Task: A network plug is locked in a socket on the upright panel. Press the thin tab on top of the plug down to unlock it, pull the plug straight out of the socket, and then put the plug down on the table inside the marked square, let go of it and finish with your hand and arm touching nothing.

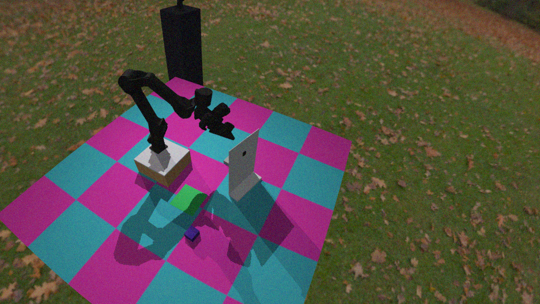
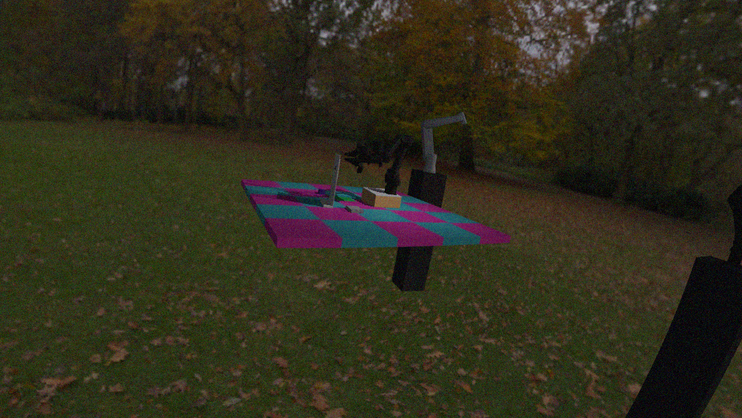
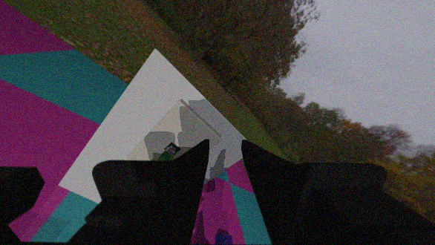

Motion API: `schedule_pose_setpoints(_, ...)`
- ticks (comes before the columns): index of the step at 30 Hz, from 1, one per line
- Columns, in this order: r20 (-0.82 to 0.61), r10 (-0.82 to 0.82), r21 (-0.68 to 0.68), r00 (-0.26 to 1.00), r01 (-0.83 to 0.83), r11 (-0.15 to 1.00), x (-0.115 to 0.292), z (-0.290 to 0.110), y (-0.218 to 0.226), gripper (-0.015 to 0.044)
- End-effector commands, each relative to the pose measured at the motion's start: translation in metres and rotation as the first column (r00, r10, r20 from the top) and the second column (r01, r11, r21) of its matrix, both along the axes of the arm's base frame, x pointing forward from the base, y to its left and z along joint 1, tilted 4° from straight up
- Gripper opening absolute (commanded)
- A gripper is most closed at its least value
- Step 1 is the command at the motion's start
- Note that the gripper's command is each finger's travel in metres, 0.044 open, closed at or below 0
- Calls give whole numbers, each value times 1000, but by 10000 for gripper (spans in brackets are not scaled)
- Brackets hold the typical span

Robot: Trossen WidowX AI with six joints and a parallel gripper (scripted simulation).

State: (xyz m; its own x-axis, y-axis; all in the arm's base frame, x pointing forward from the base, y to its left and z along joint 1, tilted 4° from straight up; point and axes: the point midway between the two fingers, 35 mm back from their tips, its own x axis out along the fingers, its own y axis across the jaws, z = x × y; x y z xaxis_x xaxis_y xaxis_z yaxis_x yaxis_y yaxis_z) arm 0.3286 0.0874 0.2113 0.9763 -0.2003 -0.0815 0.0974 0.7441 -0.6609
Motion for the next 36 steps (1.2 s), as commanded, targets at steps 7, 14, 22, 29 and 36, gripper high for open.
schedule_pose_setpoints(7,-73,-40,-264,997,20,964,-23,-34,25,156)
schedule_pose_setpoints(14,-103,-72,-430,992,21,903,-44,-51,39,156)
schedule_pose_setpoints(22,-112,-124,-592,986,34,805,-71,-65,47,156)
schedule_pose_setpoints(29,-110,-177,-691,978,53,721,-90,-75,47,156)
schedule_pose_setpoints(36,-114,-178,-690,977,51,722,-84,-75,47,156)
